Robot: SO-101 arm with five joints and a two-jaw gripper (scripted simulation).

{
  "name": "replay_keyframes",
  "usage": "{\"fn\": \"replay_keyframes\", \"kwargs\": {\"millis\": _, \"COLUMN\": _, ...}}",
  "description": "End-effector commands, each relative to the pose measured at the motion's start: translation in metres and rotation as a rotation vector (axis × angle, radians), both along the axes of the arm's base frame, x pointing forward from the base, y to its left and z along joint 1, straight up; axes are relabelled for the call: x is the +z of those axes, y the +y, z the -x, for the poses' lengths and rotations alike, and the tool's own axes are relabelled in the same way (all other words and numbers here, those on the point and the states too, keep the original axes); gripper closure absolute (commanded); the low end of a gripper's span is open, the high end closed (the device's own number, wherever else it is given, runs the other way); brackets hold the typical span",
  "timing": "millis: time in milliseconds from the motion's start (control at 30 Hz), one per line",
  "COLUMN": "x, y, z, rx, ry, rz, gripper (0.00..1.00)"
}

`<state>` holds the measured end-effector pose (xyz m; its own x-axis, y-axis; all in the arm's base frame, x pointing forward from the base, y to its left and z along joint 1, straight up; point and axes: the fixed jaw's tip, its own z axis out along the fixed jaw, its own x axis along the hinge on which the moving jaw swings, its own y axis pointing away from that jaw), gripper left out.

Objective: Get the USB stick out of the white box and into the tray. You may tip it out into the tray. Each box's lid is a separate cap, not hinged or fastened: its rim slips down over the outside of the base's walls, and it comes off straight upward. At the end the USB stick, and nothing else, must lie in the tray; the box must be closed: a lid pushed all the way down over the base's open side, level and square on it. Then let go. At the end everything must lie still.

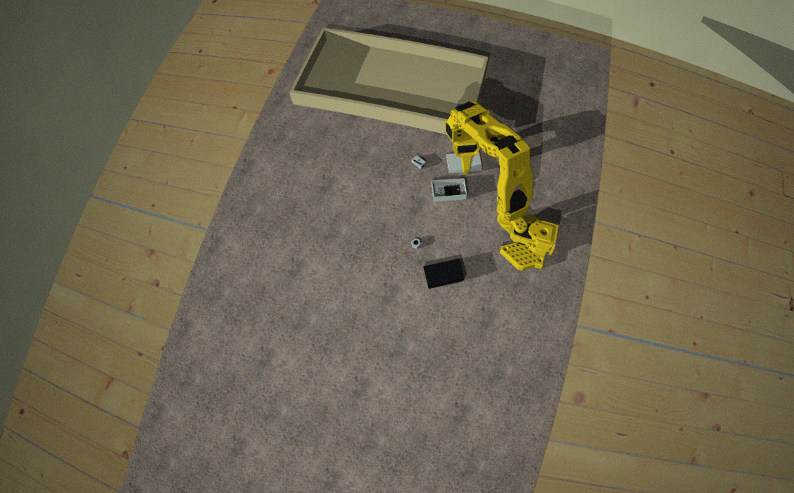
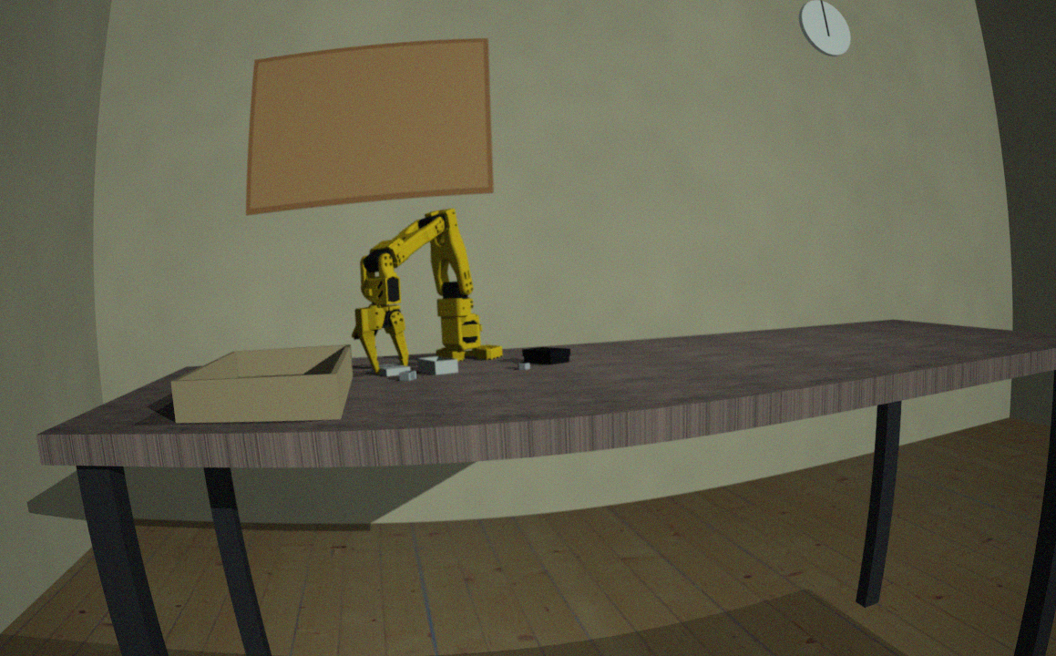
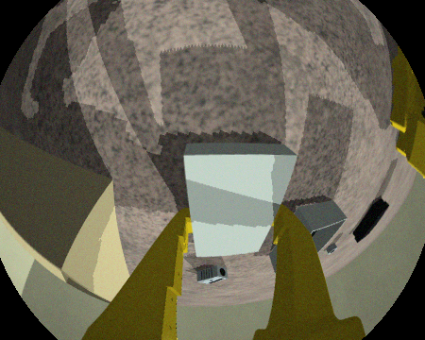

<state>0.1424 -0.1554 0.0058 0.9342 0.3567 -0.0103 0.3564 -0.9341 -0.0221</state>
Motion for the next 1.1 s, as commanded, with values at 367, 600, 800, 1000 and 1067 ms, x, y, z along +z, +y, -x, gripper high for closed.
{"fn": "replay_keyframes", "kwargs": {"millis": 367, "x": 0.0025, "y": -0.0035, "z": -0.001, "rx": 0.003, "ry": -0.017, "rz": 0.017, "gripper": 0.75}}
{"fn": "replay_keyframes", "kwargs": {"millis": 600, "x": 0.0025, "y": -0.0035, "z": -0.001, "rx": 0.003, "ry": -0.017, "rz": 0.017, "gripper": 0.74}}
{"fn": "replay_keyframes", "kwargs": {"millis": 800, "x": 0.0025, "y": -0.0035, "z": -0.001, "rx": 0.003, "ry": -0.017, "rz": 0.017, "gripper": 0.73}}
{"fn": "replay_keyframes", "kwargs": {"millis": 1000, "x": 0.0025, "y": -0.0035, "z": -0.001, "rx": 0.003, "ry": -0.017, "rz": 0.017, "gripper": 0.72}}
{"fn": "replay_keyframes", "kwargs": {"millis": 1067, "x": 0.0025, "y": -0.0035, "z": -0.001, "rx": 0.003, "ry": -0.017, "rz": 0.017, "gripper": 0.72}}
